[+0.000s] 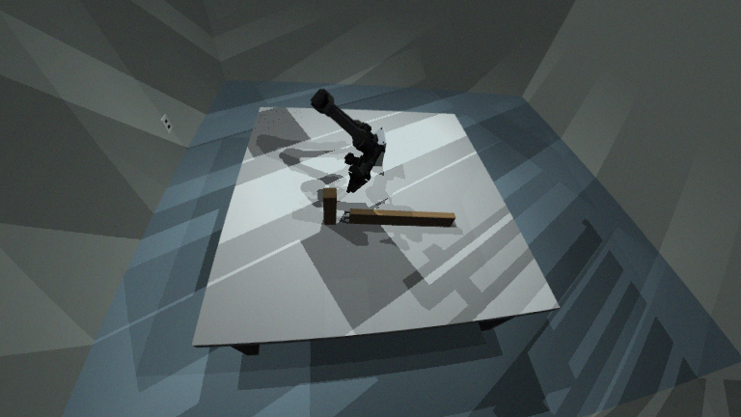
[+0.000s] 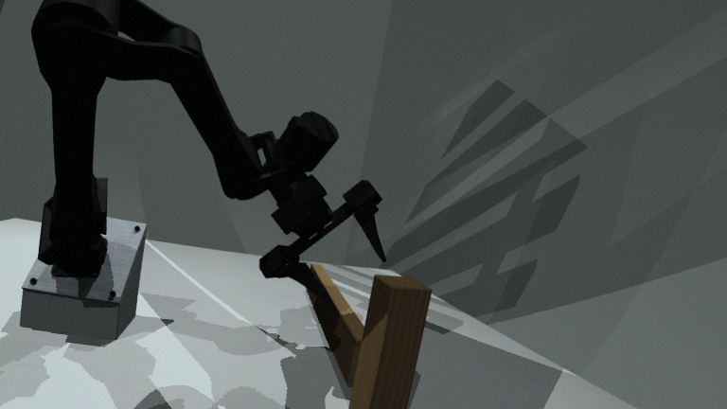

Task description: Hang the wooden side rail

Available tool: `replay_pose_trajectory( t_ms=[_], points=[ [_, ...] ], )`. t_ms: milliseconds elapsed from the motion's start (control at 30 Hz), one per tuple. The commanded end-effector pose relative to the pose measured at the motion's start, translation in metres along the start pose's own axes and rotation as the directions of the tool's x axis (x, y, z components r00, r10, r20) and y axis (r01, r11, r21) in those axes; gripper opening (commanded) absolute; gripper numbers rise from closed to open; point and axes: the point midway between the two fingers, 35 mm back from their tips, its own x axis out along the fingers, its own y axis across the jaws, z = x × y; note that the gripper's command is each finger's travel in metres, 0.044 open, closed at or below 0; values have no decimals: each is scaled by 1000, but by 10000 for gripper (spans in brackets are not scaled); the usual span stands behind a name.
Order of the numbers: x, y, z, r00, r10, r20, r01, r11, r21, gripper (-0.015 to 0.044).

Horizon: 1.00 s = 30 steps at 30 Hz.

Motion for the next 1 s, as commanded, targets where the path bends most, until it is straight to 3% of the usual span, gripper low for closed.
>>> replay_pose_trajectory(
  t_ms=[0, 533, 967],
  points=[
    [-2, -17, -2, 997, 16, 75, 33, 801, -598, 440],
    [-4, -27, 4, 991, 17, 133, 119, 340, -933, 440],
    [-4, -27, 4, 991, 17, 134, 121, 329, -937, 440]
  ],
)
